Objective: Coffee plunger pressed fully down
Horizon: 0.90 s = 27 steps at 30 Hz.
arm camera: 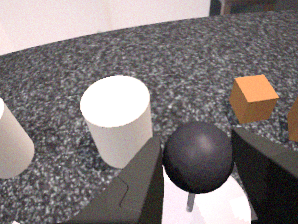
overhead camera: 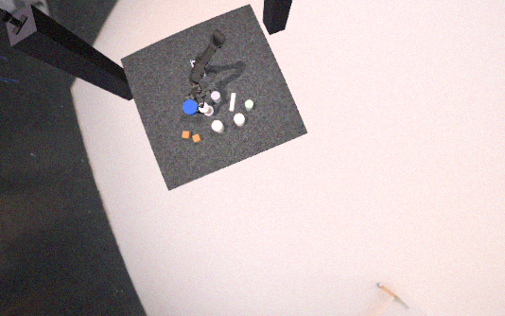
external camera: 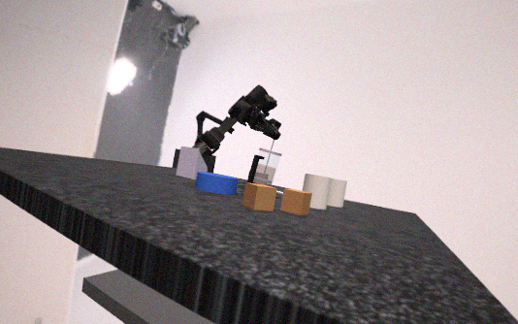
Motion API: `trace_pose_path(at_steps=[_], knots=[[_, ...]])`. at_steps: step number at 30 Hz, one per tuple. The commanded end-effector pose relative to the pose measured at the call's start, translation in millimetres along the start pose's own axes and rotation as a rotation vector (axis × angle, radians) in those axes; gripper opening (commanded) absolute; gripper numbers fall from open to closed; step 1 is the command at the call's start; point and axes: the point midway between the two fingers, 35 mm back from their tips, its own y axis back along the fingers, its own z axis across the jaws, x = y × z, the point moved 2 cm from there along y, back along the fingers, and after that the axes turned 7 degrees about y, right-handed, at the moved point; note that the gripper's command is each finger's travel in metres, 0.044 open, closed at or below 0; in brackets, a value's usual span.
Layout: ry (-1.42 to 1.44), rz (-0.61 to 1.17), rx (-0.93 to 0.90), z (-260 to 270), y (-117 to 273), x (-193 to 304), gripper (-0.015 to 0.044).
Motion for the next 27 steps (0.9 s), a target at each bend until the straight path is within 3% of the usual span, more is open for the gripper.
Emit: trace_pose_path(at_steps=[1,27], knots=[[-0.046,0.068,-0.027,3.1,-9.1,21.0,0.0123],[-0.046,0.068,-0.027,0.2,-9.8,19.8,0.0123]])
